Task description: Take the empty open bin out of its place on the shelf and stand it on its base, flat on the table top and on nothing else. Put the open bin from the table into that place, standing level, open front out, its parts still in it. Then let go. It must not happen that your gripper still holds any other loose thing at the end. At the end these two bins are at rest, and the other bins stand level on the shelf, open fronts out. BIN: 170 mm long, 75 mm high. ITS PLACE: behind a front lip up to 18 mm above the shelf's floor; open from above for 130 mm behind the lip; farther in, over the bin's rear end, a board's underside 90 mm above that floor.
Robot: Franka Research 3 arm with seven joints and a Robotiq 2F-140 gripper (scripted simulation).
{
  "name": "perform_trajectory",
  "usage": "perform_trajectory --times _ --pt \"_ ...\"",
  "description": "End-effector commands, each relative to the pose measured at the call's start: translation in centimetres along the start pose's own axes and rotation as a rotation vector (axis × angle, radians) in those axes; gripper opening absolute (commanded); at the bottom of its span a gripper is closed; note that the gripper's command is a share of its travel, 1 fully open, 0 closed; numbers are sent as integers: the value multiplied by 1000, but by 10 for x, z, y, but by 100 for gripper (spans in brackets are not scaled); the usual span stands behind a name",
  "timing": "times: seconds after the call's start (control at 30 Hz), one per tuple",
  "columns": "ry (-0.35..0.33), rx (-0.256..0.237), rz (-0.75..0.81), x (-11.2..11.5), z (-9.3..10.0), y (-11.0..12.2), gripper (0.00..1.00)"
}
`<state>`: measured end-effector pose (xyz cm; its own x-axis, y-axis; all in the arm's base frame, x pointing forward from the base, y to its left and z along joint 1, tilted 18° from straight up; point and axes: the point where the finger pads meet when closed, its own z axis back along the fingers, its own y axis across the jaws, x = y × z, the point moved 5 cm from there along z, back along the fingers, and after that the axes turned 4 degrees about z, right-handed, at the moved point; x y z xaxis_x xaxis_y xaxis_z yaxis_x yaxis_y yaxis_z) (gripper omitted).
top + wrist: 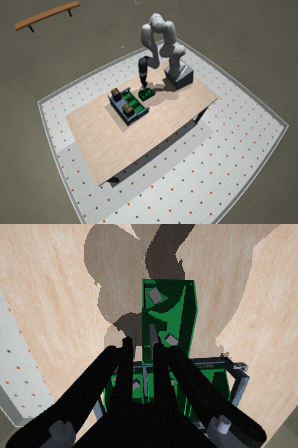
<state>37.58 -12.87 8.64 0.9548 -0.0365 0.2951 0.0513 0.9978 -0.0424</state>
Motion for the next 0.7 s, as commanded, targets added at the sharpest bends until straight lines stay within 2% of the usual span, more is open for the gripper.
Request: perform_trajectory --times 0.0,0.67 --pt "-7 1 8 3 1 -1 15" --pt "-7 1 8 6 1 -1 15"
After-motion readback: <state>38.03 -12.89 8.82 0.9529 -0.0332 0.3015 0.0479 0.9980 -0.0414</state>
